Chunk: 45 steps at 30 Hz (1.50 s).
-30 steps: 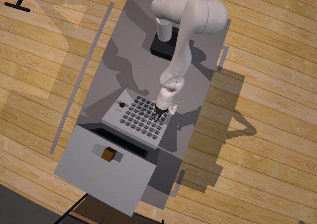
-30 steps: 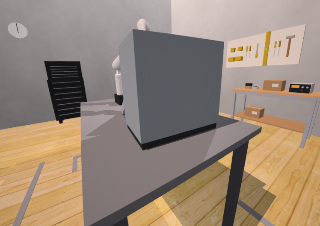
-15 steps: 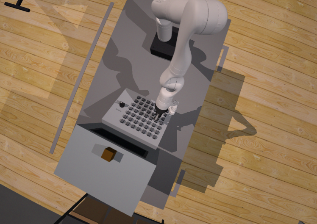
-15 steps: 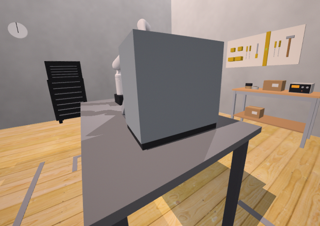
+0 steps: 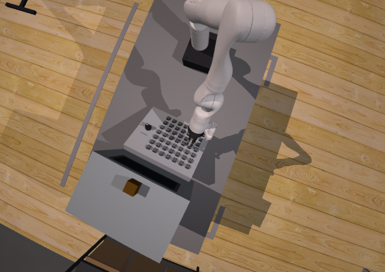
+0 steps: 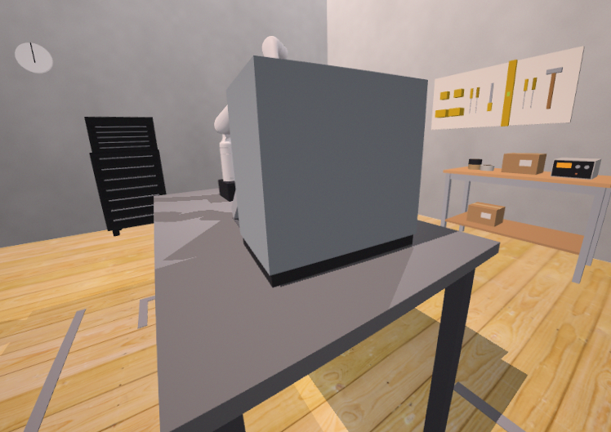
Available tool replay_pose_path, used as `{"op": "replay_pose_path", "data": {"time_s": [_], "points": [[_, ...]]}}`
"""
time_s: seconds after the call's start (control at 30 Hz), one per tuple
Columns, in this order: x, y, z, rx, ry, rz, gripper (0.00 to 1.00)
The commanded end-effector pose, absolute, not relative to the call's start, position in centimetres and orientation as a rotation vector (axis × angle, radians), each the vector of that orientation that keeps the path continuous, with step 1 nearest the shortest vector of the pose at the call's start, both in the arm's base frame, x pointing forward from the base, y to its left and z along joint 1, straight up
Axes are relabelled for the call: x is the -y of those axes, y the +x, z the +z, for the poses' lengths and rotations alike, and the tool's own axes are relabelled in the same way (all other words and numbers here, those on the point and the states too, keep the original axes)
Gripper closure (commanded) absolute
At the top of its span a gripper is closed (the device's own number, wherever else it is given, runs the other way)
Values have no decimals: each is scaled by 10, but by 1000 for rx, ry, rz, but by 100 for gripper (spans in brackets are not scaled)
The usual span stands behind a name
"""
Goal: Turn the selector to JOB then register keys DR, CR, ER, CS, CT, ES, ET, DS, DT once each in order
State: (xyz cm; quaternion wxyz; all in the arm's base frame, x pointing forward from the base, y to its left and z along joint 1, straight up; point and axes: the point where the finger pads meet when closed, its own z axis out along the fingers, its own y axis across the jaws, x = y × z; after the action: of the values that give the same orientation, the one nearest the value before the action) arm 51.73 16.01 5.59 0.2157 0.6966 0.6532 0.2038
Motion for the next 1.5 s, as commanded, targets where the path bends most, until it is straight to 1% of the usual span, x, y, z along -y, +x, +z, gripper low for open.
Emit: {"op": "replay_pose_path", "data": {"time_s": [0.0, 1.47], "points": [[-160, 518, 56, -1810, 1931, 567, 90], [-160, 523, 49, -1810, 1931, 567, 90]]}}
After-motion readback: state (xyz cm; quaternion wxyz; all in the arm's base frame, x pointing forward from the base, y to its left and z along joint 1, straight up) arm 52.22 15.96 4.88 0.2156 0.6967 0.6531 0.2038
